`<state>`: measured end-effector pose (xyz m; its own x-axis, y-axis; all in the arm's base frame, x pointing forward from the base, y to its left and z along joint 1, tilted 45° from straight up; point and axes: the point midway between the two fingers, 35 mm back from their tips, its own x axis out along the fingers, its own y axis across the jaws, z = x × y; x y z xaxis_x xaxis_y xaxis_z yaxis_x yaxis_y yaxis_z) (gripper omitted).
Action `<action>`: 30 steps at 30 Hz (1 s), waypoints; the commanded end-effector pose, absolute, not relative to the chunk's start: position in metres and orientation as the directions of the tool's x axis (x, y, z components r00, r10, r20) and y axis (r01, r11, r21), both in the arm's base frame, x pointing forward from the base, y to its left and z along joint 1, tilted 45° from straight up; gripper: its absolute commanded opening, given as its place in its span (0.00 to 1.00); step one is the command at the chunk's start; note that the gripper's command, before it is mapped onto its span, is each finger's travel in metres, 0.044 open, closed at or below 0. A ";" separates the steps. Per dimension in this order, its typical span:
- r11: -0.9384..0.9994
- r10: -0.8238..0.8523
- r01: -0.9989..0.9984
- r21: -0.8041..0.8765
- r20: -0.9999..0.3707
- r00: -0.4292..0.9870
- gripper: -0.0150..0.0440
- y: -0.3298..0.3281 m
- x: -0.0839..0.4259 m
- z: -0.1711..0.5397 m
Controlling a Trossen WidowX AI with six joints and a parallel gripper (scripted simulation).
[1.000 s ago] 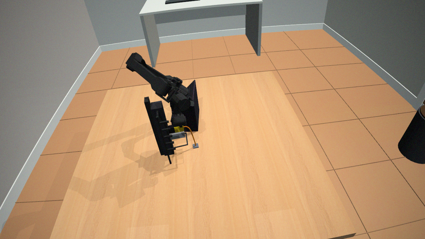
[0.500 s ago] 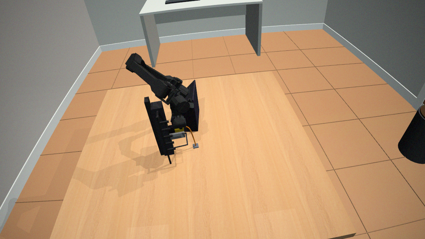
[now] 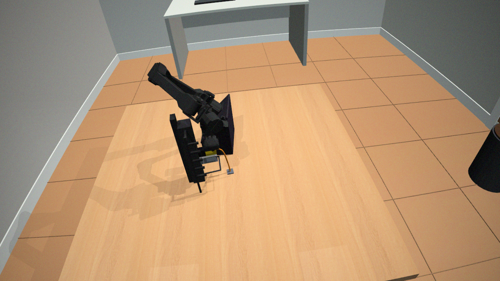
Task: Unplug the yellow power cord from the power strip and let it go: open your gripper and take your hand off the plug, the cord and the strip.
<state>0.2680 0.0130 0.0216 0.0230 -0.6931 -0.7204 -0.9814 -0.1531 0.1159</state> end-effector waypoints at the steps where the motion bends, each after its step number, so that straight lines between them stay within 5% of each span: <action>1: -0.152 -0.692 -0.982 0.109 -0.721 0.027 0.25 0.014 0.269 0.021; 30: -0.156 -0.690 -0.981 0.114 -0.724 0.026 0.25 0.049 0.261 -0.008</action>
